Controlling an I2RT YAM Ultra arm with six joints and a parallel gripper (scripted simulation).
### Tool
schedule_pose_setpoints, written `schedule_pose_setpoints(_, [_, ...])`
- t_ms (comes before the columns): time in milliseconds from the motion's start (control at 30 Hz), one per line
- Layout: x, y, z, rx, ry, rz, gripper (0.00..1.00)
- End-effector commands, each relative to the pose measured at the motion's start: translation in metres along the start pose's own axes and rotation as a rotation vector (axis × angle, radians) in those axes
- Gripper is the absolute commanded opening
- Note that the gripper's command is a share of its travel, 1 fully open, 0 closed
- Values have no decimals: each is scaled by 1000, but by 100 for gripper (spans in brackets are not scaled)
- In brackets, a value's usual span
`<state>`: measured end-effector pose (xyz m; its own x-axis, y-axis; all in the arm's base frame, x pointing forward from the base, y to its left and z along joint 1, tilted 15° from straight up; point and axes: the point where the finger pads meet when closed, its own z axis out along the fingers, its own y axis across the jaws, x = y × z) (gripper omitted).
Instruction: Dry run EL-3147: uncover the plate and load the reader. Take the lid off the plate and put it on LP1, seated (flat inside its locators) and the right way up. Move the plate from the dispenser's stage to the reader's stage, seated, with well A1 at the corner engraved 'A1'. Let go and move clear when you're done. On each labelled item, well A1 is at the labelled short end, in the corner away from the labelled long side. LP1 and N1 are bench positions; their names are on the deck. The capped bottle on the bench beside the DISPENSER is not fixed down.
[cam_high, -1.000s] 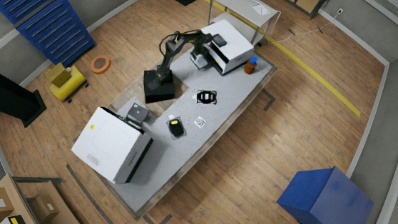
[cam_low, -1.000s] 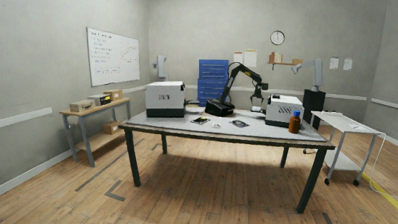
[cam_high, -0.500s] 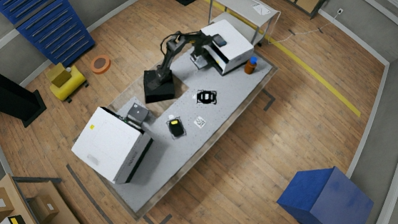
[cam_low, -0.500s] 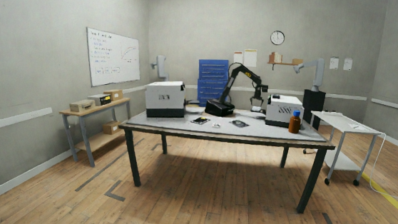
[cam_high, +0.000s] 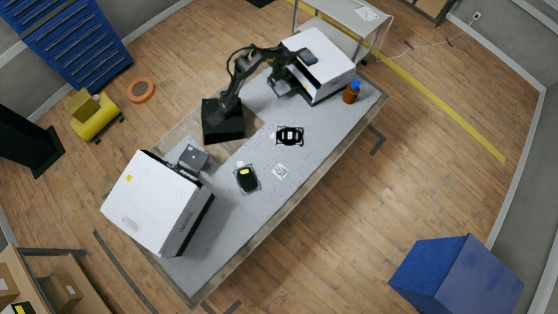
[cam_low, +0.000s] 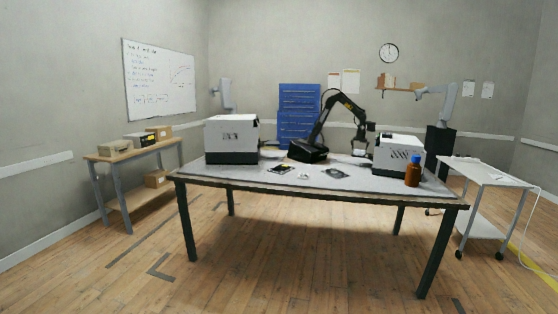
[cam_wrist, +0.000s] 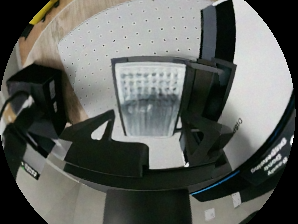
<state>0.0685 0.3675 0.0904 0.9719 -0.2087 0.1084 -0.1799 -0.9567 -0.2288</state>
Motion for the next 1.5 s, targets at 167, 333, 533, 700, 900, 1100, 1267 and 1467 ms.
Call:
schedule_pose_setpoints(167, [0, -1, 12, 2, -13, 3, 100])
schedule_pose_setpoints(333, [-1, -6, 2, 25, -8, 1, 100])
schedule_pose_setpoints(533, [-1, -4, 10, 16, -15, 1, 100])
schedule_pose_setpoints(700, [0, -4, 14, 13, -14, 3, 100])
schedule_pose_setpoints(900, [1, -5, 8, 34, -14, 8, 100])
schedule_pose_setpoints(1100, [-2, -1, 20, 3, -14, -2, 100])
schedule_pose_setpoints(1267, [-1, -6, 12, 25, -8, 1, 100])
schedule_pose_setpoints(1467, [-1, -6, 12, 25, -8, 1, 100])
